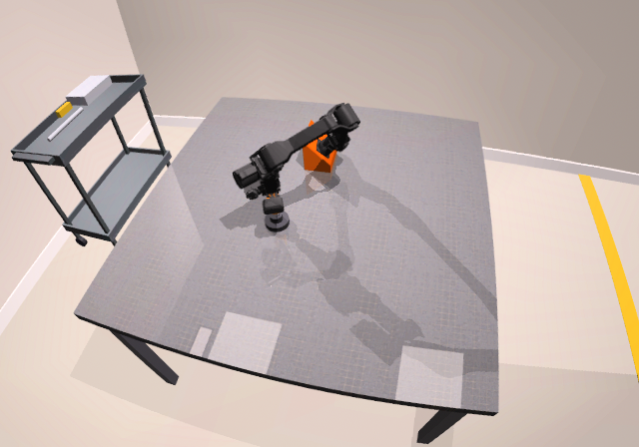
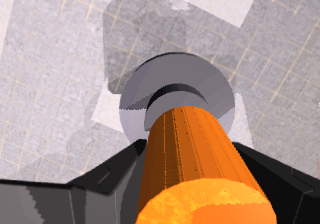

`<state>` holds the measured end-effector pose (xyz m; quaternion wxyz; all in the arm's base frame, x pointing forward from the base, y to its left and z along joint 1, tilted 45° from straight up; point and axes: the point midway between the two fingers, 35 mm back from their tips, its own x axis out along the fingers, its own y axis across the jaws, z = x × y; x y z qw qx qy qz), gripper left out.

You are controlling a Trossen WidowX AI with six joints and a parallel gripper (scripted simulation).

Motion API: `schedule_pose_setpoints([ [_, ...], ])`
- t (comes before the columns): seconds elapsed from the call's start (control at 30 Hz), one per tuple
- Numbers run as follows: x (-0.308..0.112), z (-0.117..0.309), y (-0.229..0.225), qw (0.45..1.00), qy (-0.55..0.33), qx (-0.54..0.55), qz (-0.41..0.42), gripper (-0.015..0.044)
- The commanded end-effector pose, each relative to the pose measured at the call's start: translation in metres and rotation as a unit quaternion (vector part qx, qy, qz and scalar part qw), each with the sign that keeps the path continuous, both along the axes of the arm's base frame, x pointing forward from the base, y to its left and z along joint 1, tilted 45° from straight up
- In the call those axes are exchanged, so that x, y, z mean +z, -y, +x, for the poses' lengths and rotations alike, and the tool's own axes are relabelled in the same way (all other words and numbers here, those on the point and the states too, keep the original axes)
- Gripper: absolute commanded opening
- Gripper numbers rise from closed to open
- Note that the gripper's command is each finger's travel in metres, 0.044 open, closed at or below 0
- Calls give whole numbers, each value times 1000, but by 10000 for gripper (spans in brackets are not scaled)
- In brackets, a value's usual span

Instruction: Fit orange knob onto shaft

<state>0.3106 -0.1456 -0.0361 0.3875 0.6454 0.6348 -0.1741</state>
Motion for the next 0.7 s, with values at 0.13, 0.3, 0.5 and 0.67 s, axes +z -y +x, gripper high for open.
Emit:
schedule_pose_setpoints([
  [0.13,0,4,3,1000,13,12,-4,0],
  [0.3,1,5,3,1000,13,12,-4,0],
  [0.5,1,4,1,1000,13,12,-4,0],
  [0.67,0,2,0,1000,13,12,-4,0],
])
